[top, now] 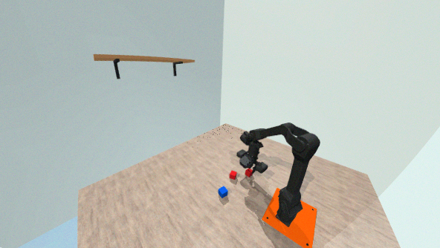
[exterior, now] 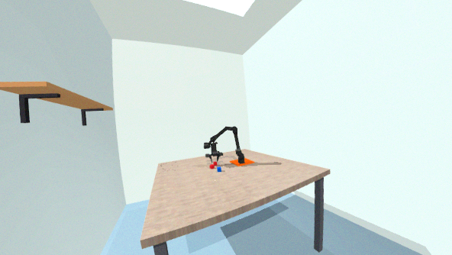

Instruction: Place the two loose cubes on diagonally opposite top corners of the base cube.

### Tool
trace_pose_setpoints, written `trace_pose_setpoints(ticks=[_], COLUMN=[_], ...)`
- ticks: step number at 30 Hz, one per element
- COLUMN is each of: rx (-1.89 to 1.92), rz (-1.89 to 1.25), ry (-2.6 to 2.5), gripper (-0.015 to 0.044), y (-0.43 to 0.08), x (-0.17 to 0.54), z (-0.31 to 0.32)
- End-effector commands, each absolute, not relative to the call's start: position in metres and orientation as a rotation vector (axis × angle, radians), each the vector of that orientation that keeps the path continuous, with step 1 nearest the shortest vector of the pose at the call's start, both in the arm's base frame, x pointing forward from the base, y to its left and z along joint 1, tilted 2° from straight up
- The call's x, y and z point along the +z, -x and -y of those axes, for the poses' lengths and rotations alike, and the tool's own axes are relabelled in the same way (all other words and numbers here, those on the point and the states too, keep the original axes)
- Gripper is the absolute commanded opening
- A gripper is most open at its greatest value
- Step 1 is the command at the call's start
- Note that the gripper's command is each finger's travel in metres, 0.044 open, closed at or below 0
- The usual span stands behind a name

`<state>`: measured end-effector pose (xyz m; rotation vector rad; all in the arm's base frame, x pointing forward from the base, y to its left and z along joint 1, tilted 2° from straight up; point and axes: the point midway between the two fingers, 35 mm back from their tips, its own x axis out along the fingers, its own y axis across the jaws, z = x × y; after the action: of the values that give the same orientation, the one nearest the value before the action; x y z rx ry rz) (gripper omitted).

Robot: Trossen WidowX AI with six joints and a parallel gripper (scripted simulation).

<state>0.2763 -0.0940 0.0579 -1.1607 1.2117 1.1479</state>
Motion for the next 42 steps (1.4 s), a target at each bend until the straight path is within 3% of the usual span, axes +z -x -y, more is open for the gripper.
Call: trace_pose_setpoints(ticks=[1,4,10,42], rx=[1.161,1.161,1.161,1.160], rz=[-1.223,-1.223,-1.223,-1.222], ry=[1.152,1.152,1.152,1.153], gripper=[0.0265,0.0265,0.0107,0.0105], y=[-0.273,-0.273,-0.273,-0.278], x=[0.047,0.045,0.045,0.132], z=[0.093,0.093,0.093,0.096])
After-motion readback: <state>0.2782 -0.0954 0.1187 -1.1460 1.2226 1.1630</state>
